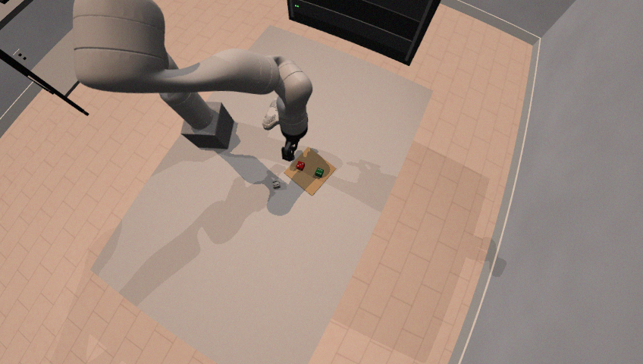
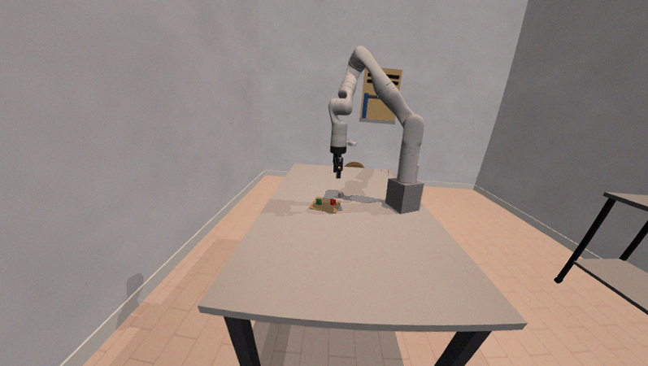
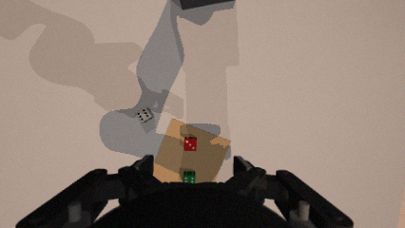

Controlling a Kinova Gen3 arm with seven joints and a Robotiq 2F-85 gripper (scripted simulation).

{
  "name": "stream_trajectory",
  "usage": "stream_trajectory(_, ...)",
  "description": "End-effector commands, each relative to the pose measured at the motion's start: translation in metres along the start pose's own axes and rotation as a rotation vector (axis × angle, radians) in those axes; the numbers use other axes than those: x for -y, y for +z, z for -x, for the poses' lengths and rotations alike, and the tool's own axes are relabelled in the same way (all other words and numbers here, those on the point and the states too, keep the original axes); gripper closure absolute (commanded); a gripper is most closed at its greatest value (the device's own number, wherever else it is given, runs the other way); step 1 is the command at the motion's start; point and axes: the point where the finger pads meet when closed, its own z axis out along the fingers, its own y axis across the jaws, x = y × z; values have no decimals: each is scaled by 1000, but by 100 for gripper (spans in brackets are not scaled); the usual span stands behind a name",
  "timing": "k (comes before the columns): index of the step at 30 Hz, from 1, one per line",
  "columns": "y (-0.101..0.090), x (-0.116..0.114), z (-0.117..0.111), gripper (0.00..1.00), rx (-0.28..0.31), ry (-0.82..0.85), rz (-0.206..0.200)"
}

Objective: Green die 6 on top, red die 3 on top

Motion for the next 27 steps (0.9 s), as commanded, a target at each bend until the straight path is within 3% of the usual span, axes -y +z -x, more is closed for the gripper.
stream_trajectory(1, -17, 7, 7, 0, 25, 14, -8)
stream_trajectory(6, -27, 6, 7, 0, 25, 14, -8)
stream_trajectory(27, -28, 6, 7, 0, 25, 14, -8)
